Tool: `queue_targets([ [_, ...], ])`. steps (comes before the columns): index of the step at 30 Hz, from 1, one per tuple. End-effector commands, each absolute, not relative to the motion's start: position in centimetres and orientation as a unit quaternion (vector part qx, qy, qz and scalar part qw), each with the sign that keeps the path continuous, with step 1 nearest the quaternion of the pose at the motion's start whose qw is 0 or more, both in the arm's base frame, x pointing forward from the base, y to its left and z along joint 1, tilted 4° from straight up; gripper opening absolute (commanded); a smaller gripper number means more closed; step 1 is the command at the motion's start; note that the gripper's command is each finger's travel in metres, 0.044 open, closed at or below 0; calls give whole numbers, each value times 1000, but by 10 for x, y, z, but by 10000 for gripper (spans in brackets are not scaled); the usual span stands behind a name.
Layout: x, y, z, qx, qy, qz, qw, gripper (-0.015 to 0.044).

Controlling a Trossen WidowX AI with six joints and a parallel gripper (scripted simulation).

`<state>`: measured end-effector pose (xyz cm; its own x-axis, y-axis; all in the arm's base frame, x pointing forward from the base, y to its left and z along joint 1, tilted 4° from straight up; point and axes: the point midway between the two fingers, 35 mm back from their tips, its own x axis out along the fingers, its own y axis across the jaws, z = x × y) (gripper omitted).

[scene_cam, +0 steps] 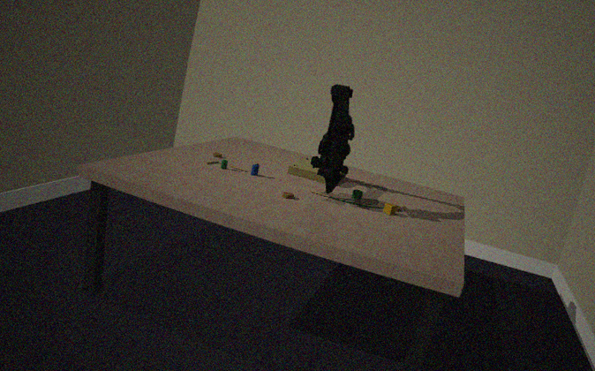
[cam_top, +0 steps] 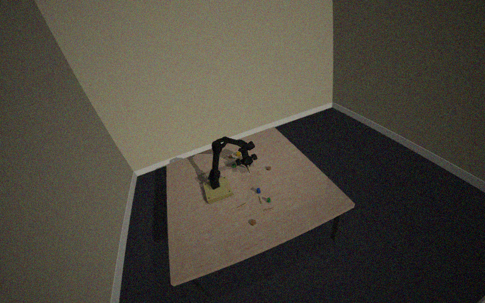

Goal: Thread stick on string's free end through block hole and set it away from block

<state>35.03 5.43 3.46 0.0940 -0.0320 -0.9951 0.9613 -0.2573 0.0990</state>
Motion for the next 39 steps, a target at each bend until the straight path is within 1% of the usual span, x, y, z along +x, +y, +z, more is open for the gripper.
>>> queue_targets([
  [1, 348, 54, 24, 577, 404, -543, 457, 121],
  [16, 348, 54, 16, 577, 404, -543, 457, 121],
  [20, 349, 53, 18, 578, 402, -544, 457, 16],
  [21, 349, 53, 18, 578, 402, -544, 457, 0],
  [39, 349, 54, 30, 578, 402, -544, 457, 0],
])
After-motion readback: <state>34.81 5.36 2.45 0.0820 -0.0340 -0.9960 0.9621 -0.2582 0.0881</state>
